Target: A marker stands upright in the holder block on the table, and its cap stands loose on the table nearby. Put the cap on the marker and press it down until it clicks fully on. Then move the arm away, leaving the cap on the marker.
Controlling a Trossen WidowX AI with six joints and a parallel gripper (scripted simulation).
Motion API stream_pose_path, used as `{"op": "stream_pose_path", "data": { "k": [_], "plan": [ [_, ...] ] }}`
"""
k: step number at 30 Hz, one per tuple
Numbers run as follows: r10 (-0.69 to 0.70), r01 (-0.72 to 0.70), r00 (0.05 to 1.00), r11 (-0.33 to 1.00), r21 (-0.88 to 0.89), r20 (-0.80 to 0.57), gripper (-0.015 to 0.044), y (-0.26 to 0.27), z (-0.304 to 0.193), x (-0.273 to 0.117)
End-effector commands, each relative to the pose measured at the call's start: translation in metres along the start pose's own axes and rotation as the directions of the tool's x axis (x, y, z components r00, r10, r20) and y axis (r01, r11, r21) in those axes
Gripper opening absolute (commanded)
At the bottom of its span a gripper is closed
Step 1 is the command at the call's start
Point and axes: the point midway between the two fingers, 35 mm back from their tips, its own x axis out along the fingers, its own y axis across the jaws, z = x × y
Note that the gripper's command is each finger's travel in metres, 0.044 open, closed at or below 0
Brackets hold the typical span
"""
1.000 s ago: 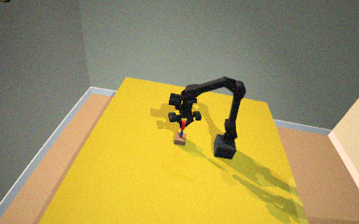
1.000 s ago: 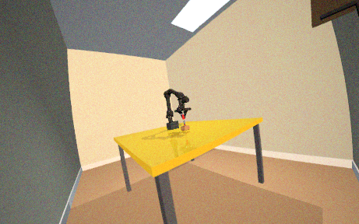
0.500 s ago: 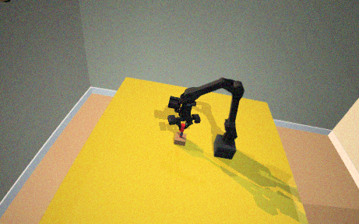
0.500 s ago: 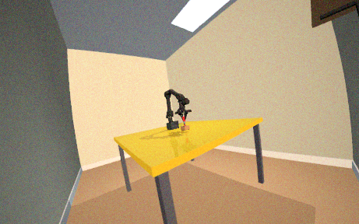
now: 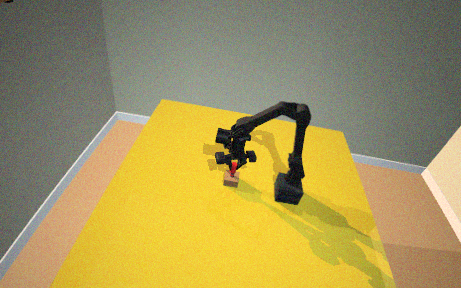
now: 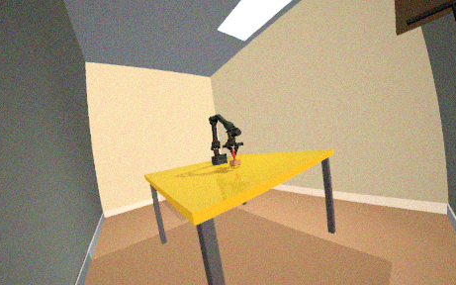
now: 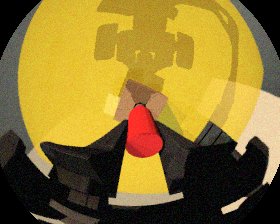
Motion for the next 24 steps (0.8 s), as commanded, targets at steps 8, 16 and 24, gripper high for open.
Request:
{"op": "stream_pose_path", "data": {
  "k": [8, 16, 24],
  "plan": [
    [-0.002, 0.002, 1.000, 1.000, -0.005, -0.004, 0.0000, -0.0012, -0.0009, 0.0078],
    [-0.003, 0.003, 1.000, 1.000, 0.000, -0.002, 0.0157, -0.0011, -0.0006, 0.0070],
    [-0.003, 0.003, 1.000, 1.000, 0.000, -0.002, 0.0368, -0.0011, -0.0006, 0.0070]
  ]
}}
